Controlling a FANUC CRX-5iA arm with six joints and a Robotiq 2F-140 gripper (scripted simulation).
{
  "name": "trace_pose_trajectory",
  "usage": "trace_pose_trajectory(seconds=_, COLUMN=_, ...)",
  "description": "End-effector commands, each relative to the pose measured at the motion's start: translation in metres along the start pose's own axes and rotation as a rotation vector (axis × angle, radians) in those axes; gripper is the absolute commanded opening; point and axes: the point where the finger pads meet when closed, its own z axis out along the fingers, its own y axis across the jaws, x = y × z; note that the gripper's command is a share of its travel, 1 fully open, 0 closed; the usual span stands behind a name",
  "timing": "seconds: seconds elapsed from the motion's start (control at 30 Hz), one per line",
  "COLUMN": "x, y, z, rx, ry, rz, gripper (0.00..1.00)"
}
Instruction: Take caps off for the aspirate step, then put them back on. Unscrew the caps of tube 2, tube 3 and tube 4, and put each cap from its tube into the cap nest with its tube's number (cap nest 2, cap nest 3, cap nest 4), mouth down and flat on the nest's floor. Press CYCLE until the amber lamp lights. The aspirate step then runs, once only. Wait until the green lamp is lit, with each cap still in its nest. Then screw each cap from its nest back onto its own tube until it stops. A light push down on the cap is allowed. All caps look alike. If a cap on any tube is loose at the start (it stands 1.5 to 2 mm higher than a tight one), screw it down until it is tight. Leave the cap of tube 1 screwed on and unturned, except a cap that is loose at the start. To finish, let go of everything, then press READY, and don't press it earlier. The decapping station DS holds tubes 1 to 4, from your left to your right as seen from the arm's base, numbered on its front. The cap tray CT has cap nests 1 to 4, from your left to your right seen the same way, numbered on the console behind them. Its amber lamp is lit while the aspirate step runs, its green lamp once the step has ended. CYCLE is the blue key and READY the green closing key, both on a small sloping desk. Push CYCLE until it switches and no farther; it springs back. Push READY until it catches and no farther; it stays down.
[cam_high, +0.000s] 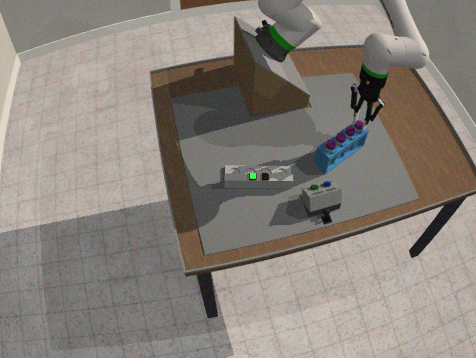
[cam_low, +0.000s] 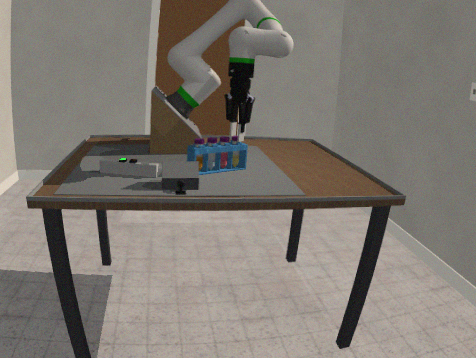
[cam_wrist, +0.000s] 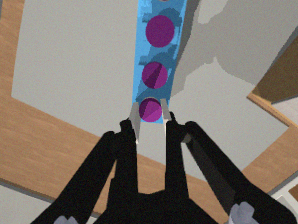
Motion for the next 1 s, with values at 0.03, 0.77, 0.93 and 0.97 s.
trace_pose_trajectory(seconds=0.03, x=0.0001, y=0.0000, z=-0.0001, rx=0.000, ry=0.000, rz=0.000, gripper=0.00)
trace_pose_trajectory(seconds=0.77, x=0.0001, y=0.0000, z=-0.0001, rx=0.000, ry=0.000, rz=0.300, gripper=0.00)
trace_pose_trajectory(seconds=0.93, x=0.0001, y=0.0000, z=-0.0001, rx=0.000, ry=0.000, rz=0.360, gripper=0.00)
trace_pose_trajectory(seconds=0.97, x=0.0001, y=0.0000, z=-0.0001, rx=0.000, ry=0.000, rz=0.380, gripper=0.00)
